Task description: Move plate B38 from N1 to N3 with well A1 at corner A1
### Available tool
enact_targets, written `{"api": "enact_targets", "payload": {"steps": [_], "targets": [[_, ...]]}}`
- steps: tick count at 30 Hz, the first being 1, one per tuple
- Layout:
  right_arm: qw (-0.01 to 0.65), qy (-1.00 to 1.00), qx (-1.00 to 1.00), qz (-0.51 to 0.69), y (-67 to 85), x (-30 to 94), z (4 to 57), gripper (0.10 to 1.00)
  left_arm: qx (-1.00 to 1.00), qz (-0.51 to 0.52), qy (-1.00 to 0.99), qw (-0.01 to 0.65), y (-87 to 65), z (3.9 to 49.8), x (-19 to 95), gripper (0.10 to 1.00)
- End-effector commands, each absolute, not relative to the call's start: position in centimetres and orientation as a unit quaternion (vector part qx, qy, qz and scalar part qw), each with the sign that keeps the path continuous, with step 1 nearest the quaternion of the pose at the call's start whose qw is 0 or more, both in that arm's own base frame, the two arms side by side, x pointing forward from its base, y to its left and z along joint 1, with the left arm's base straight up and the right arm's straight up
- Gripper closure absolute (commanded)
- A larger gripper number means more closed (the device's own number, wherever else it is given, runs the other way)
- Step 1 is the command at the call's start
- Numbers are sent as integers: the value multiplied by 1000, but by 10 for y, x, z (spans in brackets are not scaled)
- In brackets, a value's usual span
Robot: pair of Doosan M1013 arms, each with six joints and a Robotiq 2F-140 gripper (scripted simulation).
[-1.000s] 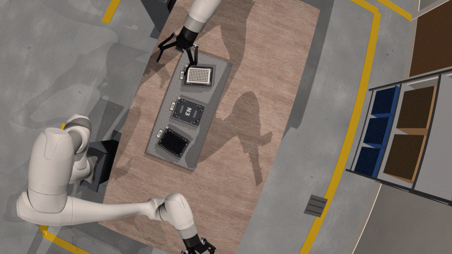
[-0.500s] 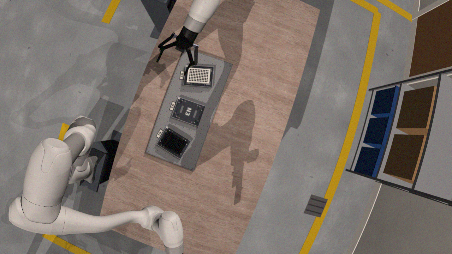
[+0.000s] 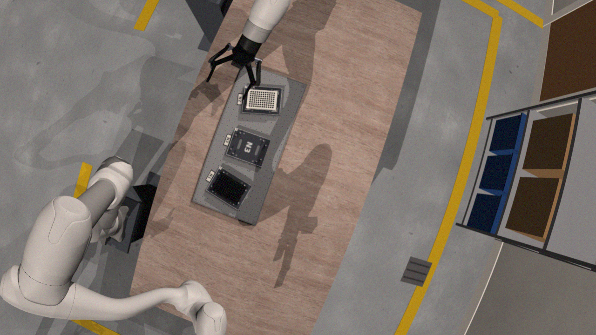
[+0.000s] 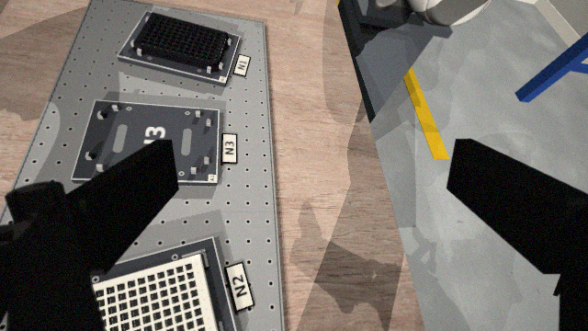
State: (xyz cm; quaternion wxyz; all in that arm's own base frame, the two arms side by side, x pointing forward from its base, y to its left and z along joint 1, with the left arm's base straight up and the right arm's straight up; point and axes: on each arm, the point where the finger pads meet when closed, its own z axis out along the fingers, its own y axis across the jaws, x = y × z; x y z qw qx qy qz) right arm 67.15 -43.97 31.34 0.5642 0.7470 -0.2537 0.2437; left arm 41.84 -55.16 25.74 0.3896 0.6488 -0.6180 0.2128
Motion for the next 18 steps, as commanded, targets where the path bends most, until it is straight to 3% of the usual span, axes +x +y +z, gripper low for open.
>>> {"api": "enact_targets", "payload": {"steps": [1, 18], "targets": [[566, -270, 748, 219, -459, 644, 312, 98, 649, 213, -618, 390, -552, 258, 419, 98], [551, -355, 751, 82, -532, 493, 297, 98, 649, 213, -618, 390, -552, 258, 419, 98]]}}
